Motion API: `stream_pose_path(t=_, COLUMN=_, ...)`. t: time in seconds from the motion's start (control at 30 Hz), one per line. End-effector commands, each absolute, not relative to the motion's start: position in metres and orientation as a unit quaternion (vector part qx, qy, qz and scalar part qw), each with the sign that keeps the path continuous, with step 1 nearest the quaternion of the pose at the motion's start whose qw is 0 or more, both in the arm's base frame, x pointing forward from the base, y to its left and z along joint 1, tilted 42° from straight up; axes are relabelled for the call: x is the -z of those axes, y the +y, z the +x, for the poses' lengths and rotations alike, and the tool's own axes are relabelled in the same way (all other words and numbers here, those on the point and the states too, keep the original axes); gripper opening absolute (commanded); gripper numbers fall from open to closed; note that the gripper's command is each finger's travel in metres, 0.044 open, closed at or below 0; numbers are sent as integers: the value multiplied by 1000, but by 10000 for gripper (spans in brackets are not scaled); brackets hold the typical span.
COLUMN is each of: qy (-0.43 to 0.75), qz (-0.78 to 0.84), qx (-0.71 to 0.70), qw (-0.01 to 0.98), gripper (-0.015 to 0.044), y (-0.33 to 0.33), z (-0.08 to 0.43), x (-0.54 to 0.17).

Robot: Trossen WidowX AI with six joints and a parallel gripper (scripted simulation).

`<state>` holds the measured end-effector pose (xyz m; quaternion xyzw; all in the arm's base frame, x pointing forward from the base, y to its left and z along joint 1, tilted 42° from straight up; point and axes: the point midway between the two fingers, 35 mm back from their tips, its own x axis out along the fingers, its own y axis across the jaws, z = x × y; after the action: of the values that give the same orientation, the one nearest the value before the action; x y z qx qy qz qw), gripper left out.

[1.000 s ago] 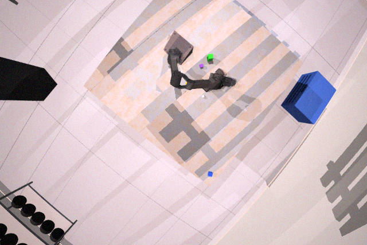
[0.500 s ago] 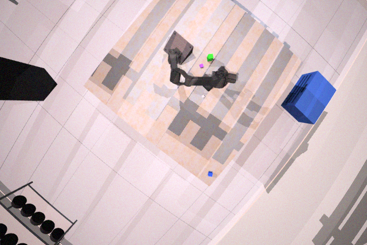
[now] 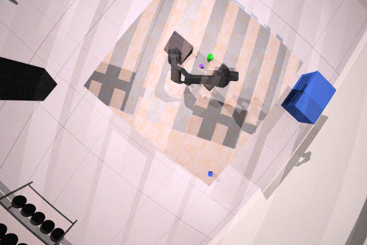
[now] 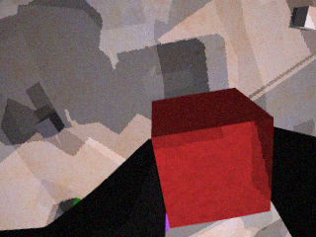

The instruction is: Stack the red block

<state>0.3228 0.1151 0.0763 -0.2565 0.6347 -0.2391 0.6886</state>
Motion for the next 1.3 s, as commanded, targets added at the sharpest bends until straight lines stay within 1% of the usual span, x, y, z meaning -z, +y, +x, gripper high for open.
stream_pose_path(t=0.0, qy=637, qz=-253, qx=237, qw=688, gripper=0, y=123, z=317, x=-72)
stream_pose_path(t=0.4, qy=641, qz=-249, qx=230, qw=689, gripper=0, y=174, z=258, x=-28)
stream_pose_path(t=0.83, qy=640, qz=-252, qx=235, qw=686, gripper=0, y=205, z=189, x=11)
stream_pose_path(t=1.27, qy=640, qz=-252, qx=236, qw=686, gripper=0, y=192, z=187, x=29)
